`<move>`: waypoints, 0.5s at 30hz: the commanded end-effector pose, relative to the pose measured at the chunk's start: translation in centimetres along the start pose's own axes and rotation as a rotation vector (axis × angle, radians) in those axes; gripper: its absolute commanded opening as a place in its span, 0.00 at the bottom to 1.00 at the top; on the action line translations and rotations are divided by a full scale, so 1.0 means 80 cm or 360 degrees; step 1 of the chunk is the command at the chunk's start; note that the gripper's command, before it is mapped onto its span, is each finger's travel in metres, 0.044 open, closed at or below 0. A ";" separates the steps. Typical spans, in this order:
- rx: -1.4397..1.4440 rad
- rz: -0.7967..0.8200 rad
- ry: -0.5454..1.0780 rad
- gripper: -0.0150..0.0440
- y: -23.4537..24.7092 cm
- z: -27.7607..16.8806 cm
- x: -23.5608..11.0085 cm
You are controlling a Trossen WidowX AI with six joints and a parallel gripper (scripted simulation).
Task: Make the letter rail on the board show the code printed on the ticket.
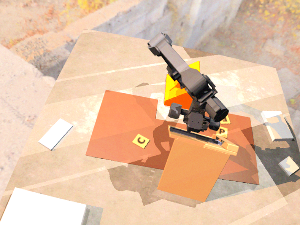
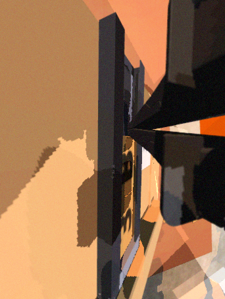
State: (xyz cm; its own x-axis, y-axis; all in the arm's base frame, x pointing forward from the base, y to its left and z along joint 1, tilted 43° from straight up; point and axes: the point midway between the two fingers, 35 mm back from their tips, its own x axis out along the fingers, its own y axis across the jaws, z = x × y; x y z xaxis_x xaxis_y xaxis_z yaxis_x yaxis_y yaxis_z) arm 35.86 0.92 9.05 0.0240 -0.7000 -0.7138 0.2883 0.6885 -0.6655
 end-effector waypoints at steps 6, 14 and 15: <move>-0.0008 0.0003 0.0011 0.25 0.002 -0.015 -0.011; -0.0009 0.0003 0.0012 0.25 0.002 -0.024 -0.019; -0.0009 0.0003 0.0012 0.25 0.002 -0.024 -0.019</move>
State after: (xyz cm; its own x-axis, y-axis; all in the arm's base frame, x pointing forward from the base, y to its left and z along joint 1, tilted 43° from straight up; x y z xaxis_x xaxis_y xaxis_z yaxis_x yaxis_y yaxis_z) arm 34.53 2.23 9.69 0.0257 -0.6984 -0.7152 0.2868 0.6905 -0.6640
